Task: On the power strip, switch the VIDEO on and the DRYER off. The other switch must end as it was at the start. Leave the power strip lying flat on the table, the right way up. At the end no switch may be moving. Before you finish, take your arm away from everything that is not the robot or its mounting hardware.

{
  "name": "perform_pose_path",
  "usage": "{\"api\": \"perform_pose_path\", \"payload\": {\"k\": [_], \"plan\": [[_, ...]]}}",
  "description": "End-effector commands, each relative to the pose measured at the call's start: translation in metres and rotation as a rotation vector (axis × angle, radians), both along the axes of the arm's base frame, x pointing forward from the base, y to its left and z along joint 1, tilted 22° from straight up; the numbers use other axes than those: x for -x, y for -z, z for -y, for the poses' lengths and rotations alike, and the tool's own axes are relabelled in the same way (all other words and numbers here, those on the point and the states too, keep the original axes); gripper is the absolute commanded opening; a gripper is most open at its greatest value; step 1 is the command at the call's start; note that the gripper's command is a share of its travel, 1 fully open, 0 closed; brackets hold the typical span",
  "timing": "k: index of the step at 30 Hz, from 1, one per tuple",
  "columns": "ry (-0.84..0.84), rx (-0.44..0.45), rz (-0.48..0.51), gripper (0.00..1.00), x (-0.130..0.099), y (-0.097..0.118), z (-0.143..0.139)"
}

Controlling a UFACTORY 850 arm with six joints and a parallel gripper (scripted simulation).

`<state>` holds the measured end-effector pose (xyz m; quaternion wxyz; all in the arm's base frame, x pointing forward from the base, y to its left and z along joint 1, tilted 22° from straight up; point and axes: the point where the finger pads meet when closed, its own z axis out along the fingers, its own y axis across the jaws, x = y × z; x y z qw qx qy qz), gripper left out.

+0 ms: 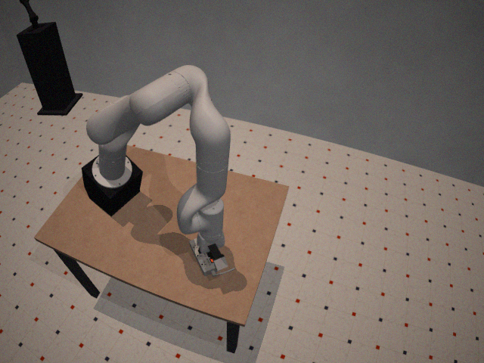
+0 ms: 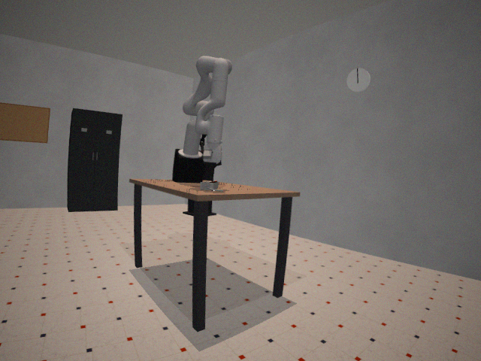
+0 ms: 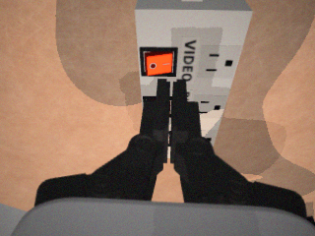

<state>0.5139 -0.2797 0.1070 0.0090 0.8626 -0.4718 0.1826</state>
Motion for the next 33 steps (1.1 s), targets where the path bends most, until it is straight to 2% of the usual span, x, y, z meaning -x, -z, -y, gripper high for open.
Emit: {"api": "perform_pose_path", "payload": {"k": [1,3,5,8,11,33], "plan": [[-0.008,-0.008,0.027,0.00,0.000,0.000,-0.001],[-0.010,-0.013,0.031,0.00,0.005,0.003,-0.020],[-0.011,-0.016,0.032,0.00,0.018,0.009,-0.055],[-0.011,-0.016,0.032,0.00,0.018,0.009,-0.055],[-0.009,-0.008,0.027,0.00,0.036,0.014,-0.086],[-0.009,-0.008,0.027,0.00,0.037,0.015,-0.086]]}}
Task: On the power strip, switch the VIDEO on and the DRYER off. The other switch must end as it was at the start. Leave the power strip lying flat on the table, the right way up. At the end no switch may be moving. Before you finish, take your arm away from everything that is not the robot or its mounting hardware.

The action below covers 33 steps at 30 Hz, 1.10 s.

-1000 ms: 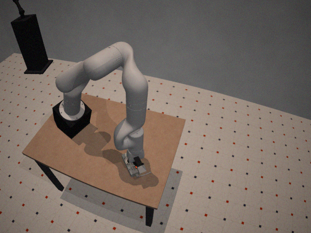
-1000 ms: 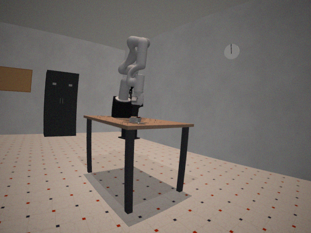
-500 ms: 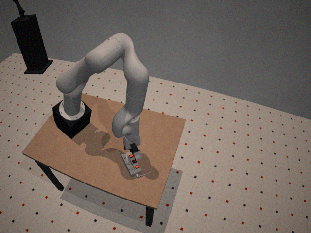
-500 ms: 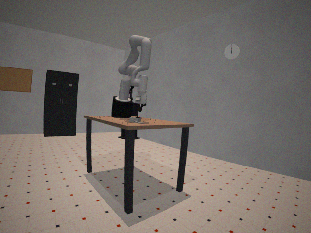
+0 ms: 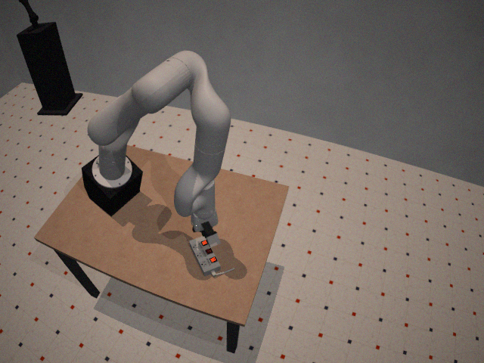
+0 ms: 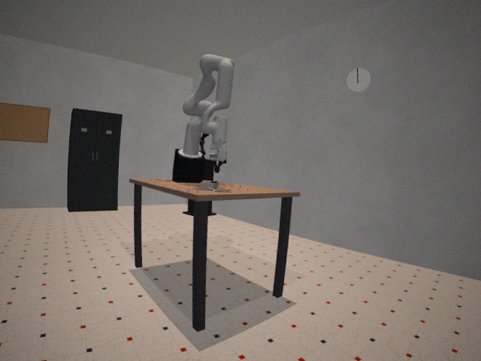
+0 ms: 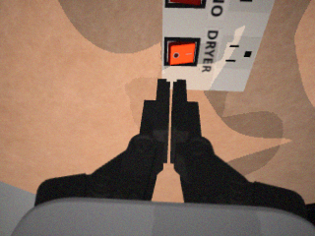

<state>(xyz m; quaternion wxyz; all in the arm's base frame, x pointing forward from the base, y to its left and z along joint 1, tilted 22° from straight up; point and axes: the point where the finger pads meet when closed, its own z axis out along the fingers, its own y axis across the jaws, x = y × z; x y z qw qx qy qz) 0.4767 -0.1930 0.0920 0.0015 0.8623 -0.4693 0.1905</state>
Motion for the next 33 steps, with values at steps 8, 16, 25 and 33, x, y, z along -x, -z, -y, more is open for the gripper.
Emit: {"api": "perform_pose_path", "payload": {"k": [8,16,25,33], "plan": [[-0.002,-0.004,0.006,0.00,-0.0003,-0.0005,0.0002],[-0.002,-0.004,0.006,0.00,-0.0004,-0.0004,0.0002],[-0.002,-0.003,0.006,0.00,-0.0010,0.0014,0.0005],[-0.002,-0.003,0.006,0.00,-0.0027,0.0061,0.0014]]}}
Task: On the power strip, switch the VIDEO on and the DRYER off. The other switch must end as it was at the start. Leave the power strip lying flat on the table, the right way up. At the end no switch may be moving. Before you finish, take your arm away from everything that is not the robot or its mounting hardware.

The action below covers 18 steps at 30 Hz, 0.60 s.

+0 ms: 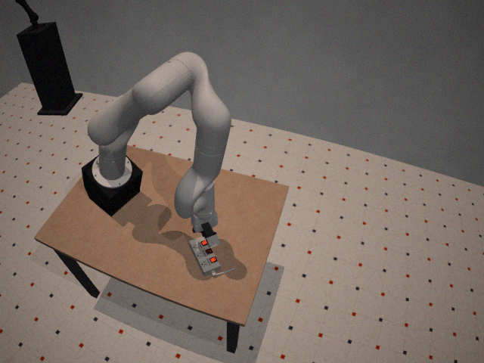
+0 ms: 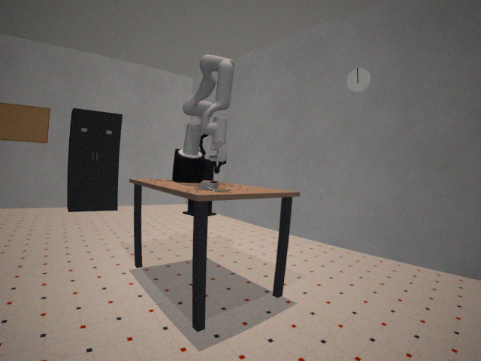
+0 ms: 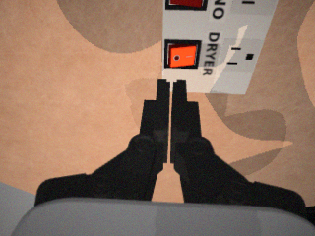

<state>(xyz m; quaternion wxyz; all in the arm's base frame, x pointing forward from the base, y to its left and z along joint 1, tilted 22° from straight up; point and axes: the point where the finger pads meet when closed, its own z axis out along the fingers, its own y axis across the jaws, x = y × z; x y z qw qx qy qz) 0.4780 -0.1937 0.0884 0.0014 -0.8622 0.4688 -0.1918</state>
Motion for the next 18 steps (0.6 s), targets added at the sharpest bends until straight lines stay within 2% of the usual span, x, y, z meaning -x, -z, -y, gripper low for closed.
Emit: {"api": "perform_pose_path", "payload": {"k": [1,18], "plan": [[0.000,0.000,0.001,0.00,-0.002,0.003,0.001],[0.000,0.000,0.001,0.00,-0.008,0.021,0.004]]}}
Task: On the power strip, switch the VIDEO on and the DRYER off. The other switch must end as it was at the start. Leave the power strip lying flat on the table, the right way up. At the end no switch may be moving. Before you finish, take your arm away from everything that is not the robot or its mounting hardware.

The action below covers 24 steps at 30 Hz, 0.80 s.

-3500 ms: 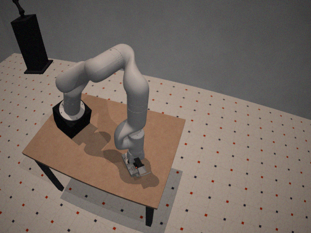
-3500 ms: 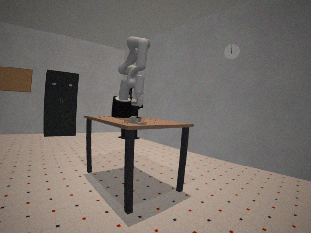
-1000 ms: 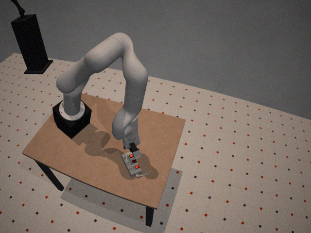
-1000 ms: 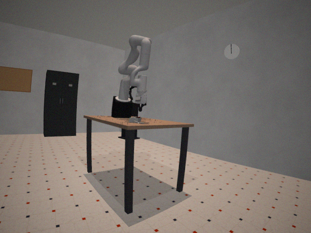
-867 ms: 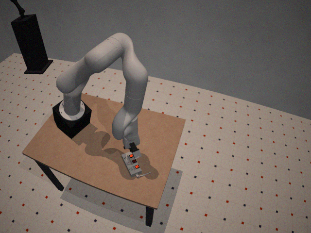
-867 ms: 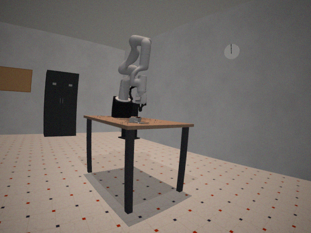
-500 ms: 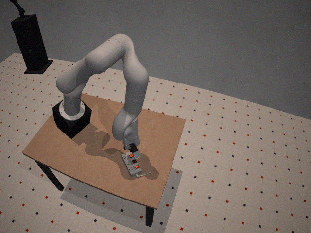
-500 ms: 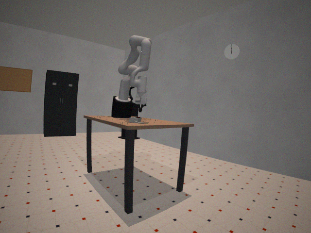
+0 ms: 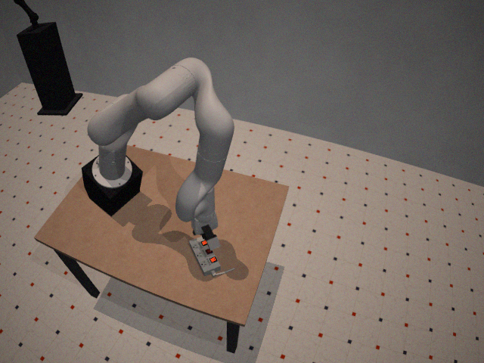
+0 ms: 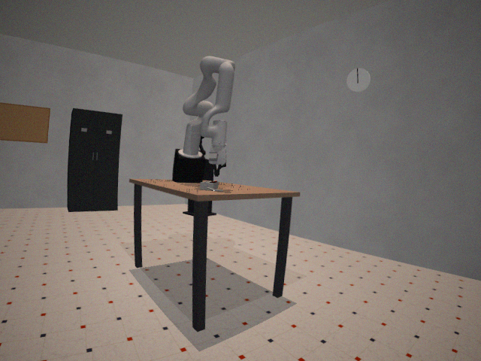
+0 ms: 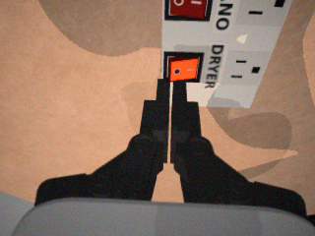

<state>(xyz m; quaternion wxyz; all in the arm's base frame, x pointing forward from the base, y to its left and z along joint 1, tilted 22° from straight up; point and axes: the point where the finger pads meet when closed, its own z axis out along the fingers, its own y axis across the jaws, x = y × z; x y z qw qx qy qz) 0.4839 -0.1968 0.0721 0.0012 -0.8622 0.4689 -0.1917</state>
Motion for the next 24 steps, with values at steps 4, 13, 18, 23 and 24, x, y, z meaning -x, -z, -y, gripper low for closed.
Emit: {"api": "perform_pose_path", "payload": {"k": [4,13,18,23,24], "plan": [[0.000,0.000,0.001,0.00,-0.004,0.010,0.002],[0.000,0.000,0.001,0.00,-0.007,0.016,0.003],[0.000,0.000,0.001,0.00,-0.008,0.019,0.004],[0.000,0.000,0.001,0.00,-0.008,0.020,0.004],[0.000,0.000,0.001,0.00,-0.008,0.020,0.004]]}}
